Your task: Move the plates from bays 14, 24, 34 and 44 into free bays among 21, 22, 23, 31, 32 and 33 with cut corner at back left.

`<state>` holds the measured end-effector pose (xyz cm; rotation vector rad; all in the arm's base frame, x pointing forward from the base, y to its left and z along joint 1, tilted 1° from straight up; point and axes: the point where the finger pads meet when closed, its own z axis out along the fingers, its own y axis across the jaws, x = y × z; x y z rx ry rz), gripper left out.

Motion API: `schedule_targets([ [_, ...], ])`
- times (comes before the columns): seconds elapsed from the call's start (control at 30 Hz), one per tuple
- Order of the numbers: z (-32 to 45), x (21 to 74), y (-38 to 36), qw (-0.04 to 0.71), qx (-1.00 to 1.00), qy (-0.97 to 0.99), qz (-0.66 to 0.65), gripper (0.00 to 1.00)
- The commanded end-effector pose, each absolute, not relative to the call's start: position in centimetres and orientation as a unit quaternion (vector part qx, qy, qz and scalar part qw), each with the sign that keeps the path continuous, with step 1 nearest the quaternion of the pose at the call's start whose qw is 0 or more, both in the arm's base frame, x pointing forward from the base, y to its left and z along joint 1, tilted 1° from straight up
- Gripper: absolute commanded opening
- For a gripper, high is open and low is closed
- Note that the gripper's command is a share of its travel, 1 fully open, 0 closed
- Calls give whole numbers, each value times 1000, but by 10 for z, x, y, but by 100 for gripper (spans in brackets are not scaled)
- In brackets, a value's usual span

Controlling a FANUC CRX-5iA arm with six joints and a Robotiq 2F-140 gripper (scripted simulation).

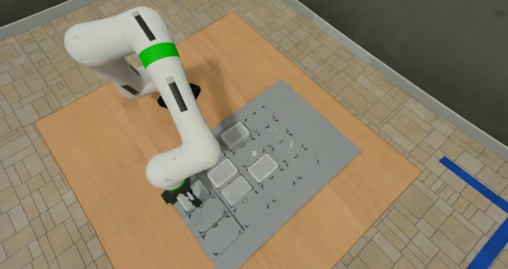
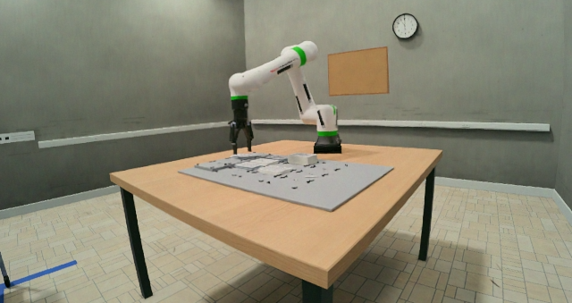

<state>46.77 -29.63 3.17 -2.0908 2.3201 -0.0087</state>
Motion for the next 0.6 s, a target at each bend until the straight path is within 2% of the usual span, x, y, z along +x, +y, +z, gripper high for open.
schedule_targets([
  [0.0,33,468,-297,9,-669,743,-4,70],
  [0.57,27,468,-297,9,-669,743,-4,70],
])
